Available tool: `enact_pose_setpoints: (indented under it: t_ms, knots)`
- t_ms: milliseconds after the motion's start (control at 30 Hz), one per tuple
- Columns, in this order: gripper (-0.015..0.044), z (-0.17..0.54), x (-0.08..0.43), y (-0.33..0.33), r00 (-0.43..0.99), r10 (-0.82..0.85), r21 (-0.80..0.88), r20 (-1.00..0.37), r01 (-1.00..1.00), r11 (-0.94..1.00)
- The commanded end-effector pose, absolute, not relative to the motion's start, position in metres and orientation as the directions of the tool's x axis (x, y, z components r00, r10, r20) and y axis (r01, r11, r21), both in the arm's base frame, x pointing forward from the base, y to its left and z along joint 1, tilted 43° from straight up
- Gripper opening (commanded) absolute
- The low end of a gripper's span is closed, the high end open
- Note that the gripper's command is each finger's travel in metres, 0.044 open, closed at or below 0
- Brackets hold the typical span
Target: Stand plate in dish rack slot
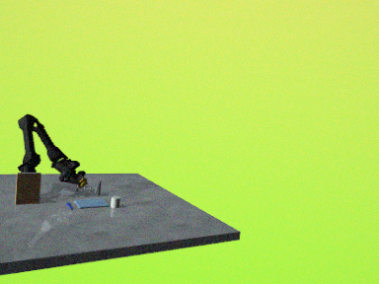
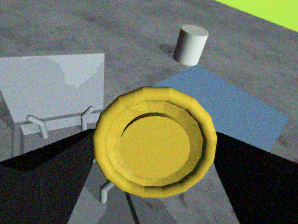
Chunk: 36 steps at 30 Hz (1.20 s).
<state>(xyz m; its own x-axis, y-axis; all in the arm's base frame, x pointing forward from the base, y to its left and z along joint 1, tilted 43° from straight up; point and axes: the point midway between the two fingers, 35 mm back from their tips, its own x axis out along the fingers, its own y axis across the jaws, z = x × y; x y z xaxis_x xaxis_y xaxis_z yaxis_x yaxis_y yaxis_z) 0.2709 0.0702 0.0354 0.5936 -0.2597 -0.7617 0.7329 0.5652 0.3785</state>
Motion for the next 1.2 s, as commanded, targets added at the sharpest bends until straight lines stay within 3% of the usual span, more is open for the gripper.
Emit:
enact_pose_setpoints:
  t_ms: [0, 900, 1167]
  knots:
    - [0.0000, 0.039, 0.269, 0.073, 0.647, -0.273, 0.405, -0.712, 0.696, 0.592]
    - [0.0000, 0.076, 0.234, 0.096, 0.916, -0.308, 0.639, -0.257, 0.400, 0.656]
    - [0.0000, 0.077, 0.232, 0.096, 0.919, -0.309, 0.645, -0.246, 0.393, 0.655]
